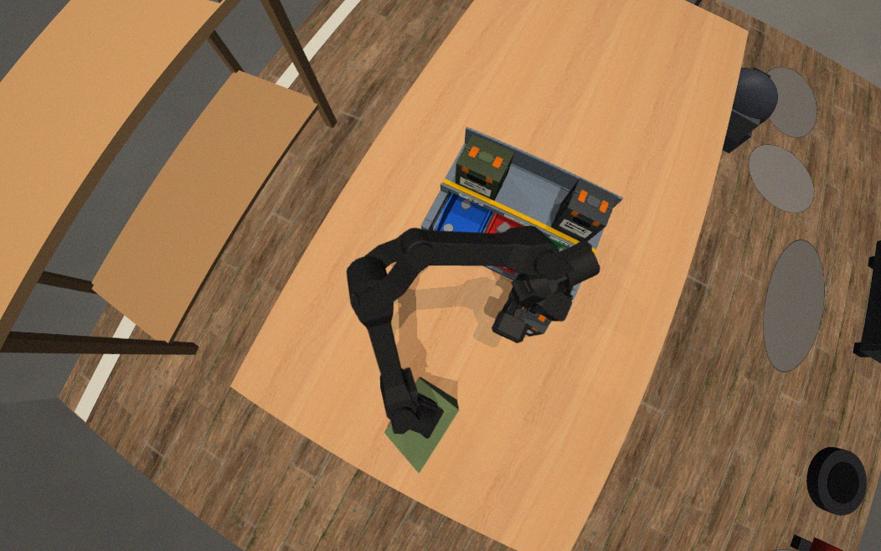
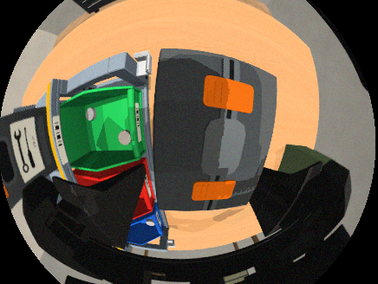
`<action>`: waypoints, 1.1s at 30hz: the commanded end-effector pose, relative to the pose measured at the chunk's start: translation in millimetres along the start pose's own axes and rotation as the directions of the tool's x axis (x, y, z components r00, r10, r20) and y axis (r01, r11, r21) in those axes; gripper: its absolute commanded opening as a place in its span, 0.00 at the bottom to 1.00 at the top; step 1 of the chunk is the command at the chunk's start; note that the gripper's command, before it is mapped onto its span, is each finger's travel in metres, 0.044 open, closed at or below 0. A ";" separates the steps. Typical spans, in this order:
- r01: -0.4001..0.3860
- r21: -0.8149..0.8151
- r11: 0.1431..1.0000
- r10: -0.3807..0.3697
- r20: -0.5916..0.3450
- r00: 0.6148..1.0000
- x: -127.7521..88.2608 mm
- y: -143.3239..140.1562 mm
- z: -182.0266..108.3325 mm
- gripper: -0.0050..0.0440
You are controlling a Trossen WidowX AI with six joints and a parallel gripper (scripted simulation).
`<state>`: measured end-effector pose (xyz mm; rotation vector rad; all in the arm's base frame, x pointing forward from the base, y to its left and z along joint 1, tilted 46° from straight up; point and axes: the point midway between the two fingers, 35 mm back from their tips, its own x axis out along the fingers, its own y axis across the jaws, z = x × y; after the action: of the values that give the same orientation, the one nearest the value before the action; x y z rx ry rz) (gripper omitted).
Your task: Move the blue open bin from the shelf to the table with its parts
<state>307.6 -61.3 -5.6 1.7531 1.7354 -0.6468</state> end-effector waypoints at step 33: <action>-0.021 0.001 1.000 0.021 0.003 1.000 0.8 33.3 -104.4 0.97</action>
<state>326.9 4.5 53.9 1.7683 1.7382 -0.6552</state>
